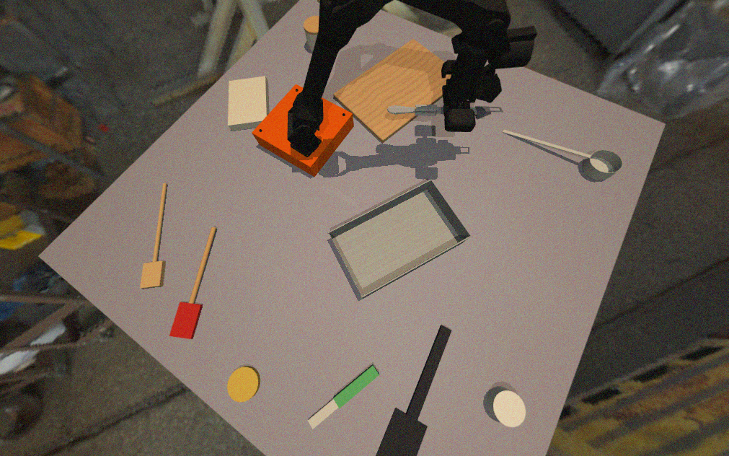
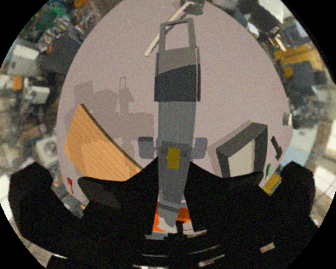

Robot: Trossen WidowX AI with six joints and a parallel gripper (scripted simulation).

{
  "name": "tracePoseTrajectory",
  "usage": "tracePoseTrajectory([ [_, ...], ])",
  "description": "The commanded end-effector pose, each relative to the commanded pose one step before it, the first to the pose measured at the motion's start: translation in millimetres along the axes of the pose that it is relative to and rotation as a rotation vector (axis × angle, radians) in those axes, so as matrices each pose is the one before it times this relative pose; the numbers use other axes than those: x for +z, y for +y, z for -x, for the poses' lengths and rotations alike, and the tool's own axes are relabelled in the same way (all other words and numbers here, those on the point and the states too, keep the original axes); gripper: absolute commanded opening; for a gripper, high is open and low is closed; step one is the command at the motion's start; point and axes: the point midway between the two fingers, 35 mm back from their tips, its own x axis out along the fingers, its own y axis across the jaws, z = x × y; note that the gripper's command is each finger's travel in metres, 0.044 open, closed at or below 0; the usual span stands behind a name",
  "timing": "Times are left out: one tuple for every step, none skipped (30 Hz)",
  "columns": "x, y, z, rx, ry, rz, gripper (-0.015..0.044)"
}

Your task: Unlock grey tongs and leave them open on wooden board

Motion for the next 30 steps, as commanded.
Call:
tracePoseTrajectory([
  [-5.00, 25.57, -0.29, -0.00024, 0.00214, 0.0821, -0.0150],
  [-0.82, 6.59, -0.04, 0.00065, -0.00010, 0.0197, -0.0150],
  [-0.87, 6.74, -0.14, 0.00133, -0.00017, 0.0186, -0.0150],
  [-0.83, 6.61, -0.03, 0.00068, 0.00016, 0.0196, -0.0150],
  [-0.81, 6.61, -0.02, 0.00067, 0.00016, 0.0196, -0.0150],
  [-0.80, 6.61, -0.02, 0.00067, 0.00015, 0.0196, -0.0150],
  [-0.78, 6.61, -0.02, 0.00066, 0.00014, 0.0196, -0.0150],
  [-0.76, 6.61, -0.02, 0.00066, 0.00014, 0.0196, -0.0150],
  [-0.69, 6.27, -0.03, 0.00034, -0.00005, 0.0201, -0.0150],
  [-0.75, 6.46, -0.07, 0.00139, 0.00031, 0.0196, -0.0150],
  [-0.70, 6.61, -0.02, 0.00063, 0.00013, 0.0195, -0.0150],
  [-0.84, 6.52, -0.09, 0.00350, -0.00059, 0.0126, -0.0150],
  [-0.70, 6.48, -0.03, 0.00050, 0.00020, 0.0194, -0.0150],
  [-0.67, 6.42, -0.05, 0.00095, -0.00035, 0.0191, -0.0150],
  [-0.65, 6.42, -0.05, 0.00096, -0.00035, 0.0191, -0.0150],
  [-0.64, 6.34, -0.02, 0.00046, 0.00024, 0.0190, -0.0150],
  [-0.62, 6.34, -0.02, 0.00045, 0.00023, 0.0190, -0.0150],
  [-0.61, 6.34, -0.02, 0.00045, 0.00022, 0.0190, -0.0150],
  [-0.59, 6.34, -0.02, 0.00044, 0.00021, 0.0190, -0.0150],
  [-0.57, 6.34, -0.01, 0.00044, 0.00020, 0.0190, -0.0150],
  [-0.56, 6.34, -0.01, 0.00043, 0.00020, 0.0190, -0.0150],
  [-0.54, 6.34, -0.01, 0.00043, 0.00019, 0.0190, -0.0150],
  [-0.53, 6.34, -0.01, 0.00043, 0.00018, 0.0191, -0.0150],
  [-0.51, 6.34, 0.00, 0.00042, 0.00017, 0.0191, -0.0150],
  [-0.48, 6.33, -0.01, 0.00030, 0.00006, 0.0189, -0.0150],
  [-0.48, 6.34, 0.00, 0.00042, 0.00016, 0.0191, -0.0150],
  [-0.47, 6.34, 0.00, 0.00042, 0.00016, 0.0191, -0.0150],
  [-0.44, 6.35, 0.01, 0.00042, 0.00010, 0.0191, -0.0150],
  [-0.44, 6.35, 0.01, 0.00041, 0.00015, 0.0191, -0.0150],
  [-0.42, 6.35, 0.01, 0.00040, 0.00014, 0.0191, -0.0150],
])
